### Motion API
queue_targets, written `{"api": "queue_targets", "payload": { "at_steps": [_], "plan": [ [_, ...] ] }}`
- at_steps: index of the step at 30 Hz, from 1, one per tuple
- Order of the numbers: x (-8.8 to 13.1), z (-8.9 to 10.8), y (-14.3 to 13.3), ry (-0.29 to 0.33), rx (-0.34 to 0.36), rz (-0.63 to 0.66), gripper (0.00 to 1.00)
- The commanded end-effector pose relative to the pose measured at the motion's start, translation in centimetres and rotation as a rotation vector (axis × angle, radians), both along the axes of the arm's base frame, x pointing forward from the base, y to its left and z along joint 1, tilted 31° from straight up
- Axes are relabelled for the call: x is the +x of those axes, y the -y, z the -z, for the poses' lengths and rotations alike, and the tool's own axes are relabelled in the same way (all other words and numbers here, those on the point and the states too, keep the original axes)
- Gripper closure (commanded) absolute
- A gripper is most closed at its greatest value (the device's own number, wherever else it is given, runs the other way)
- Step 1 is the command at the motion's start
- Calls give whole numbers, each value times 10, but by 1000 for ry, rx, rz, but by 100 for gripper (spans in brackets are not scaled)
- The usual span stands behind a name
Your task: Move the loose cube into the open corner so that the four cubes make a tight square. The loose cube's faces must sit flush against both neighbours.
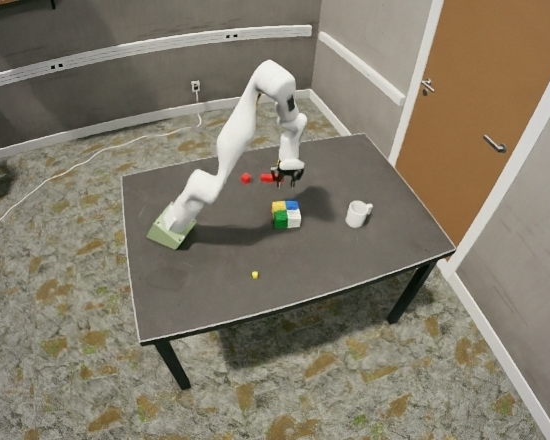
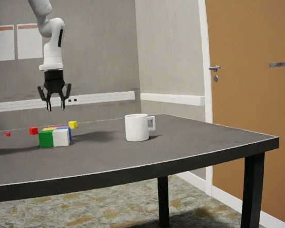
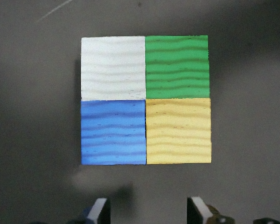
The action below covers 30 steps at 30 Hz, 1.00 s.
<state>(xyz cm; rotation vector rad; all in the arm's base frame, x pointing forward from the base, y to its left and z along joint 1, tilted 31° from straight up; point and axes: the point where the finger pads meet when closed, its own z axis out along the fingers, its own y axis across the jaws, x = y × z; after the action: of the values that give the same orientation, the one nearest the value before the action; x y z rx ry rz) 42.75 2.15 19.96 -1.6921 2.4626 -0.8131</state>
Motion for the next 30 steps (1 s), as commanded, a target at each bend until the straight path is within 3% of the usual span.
{"api": "queue_targets", "payload": {
  "at_steps": [1,8,17,19,30],
  "plan": [
    [0,0,0,2,1,2,45],
    [2,-2,5,31,29,80,45],
    [9,-11,28,178,155,444,45],
    [9,-11,28,178,155,444,45],
    [24,-34,63,453,375,1036,45]
  ]
}}
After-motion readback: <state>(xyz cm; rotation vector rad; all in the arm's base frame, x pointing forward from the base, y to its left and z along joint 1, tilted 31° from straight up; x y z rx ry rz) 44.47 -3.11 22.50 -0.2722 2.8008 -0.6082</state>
